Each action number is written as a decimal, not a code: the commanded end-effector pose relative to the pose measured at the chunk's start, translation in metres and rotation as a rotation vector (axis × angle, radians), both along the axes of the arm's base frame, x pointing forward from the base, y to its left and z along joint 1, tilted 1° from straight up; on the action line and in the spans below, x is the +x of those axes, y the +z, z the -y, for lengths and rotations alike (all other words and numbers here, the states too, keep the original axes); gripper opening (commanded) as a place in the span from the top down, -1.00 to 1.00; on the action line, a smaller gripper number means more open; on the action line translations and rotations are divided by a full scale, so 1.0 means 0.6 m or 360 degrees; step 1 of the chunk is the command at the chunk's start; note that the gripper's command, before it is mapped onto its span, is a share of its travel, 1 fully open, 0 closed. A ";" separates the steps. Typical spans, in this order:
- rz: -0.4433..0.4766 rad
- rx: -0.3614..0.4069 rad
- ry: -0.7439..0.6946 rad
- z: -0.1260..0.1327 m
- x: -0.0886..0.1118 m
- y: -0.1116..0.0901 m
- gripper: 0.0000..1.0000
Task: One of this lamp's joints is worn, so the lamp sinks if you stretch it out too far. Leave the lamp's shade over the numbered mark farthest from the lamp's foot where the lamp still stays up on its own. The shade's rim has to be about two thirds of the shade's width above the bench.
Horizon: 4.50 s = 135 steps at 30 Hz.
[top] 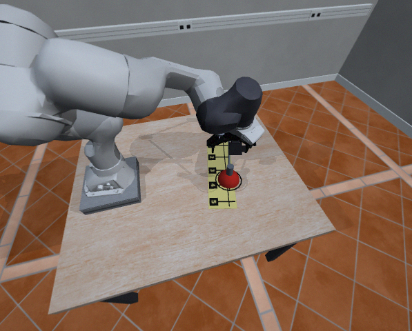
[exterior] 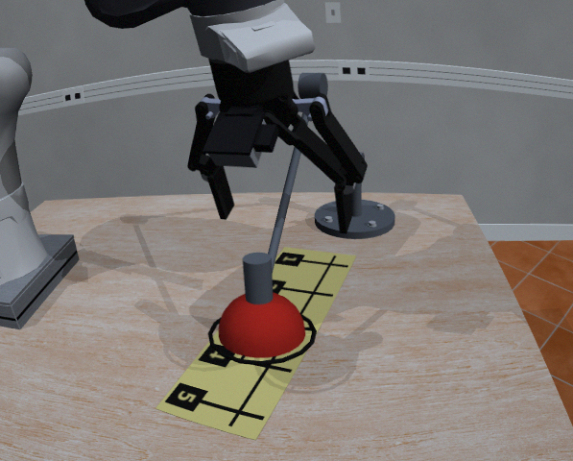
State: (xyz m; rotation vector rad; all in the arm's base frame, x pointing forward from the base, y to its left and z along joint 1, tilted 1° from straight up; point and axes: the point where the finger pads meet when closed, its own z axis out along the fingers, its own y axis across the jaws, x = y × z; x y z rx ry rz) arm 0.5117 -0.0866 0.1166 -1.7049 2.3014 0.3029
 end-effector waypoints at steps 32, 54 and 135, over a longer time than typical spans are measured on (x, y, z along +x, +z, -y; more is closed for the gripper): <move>0.0000 0.0000 -0.0002 0.001 0.000 0.000 -1.00; 0.0000 0.0000 -0.0002 0.001 0.000 0.000 -1.00; 0.0051 -0.0011 -0.0046 0.072 0.001 0.195 -1.00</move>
